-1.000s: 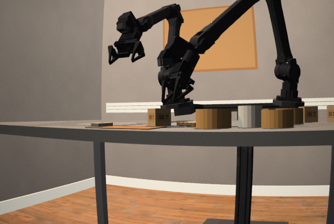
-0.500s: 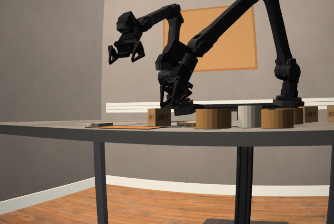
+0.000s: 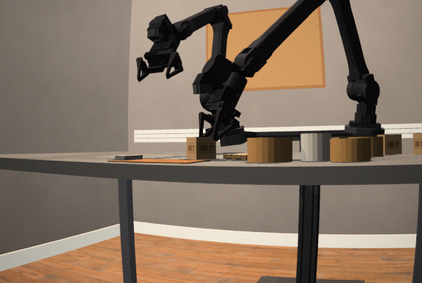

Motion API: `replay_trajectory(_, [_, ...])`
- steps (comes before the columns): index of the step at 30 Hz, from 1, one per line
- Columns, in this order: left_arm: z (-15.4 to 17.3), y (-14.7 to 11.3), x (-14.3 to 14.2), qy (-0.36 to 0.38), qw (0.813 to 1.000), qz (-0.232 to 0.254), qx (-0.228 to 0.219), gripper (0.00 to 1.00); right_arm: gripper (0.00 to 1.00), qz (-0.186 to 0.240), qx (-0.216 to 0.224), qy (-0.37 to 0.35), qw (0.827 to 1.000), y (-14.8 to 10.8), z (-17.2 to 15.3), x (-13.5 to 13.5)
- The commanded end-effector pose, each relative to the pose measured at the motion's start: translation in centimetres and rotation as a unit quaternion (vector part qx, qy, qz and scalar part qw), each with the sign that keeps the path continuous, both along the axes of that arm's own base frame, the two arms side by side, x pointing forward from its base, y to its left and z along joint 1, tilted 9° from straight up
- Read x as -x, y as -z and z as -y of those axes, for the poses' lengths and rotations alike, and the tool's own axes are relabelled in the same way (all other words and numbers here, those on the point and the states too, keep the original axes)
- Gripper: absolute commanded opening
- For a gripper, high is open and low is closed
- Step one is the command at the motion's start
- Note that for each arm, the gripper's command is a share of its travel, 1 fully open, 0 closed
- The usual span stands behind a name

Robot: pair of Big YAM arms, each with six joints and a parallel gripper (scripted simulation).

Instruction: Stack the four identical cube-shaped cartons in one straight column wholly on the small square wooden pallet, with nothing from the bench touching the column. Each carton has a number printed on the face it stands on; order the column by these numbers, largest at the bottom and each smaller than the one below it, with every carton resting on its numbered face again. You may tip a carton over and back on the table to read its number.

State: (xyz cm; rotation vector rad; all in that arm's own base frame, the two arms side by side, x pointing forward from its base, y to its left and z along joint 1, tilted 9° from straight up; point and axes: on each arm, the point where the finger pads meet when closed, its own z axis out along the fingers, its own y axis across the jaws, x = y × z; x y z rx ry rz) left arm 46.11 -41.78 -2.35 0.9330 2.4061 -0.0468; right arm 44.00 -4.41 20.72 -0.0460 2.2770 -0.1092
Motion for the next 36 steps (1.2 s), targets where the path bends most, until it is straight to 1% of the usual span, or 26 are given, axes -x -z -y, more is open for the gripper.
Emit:
replay_trajectory(1, [0.7, 0.0, -2.8, -0.006, 1.0, 0.013, 0.01, 0.83, 1.0, 0.028, 0.007, -0.001, 1.0, -2.8, 0.4, -1.7])
replay_trajectory(25, [1.4, 2.8, -4.4, -0.006, 1.0, 0.013, 0.01, 0.83, 1.0, 0.028, 0.007, -0.001, 1.0, -2.8, 0.4, -1.7])
replay_trajectory(36, [1.3, 2.9, -4.2, -0.008, 1.0, 0.01, 0.008, 0.83, 1.0, 0.028, 0.007, -0.001, 1.0, -2.8, 0.4, -1.7])
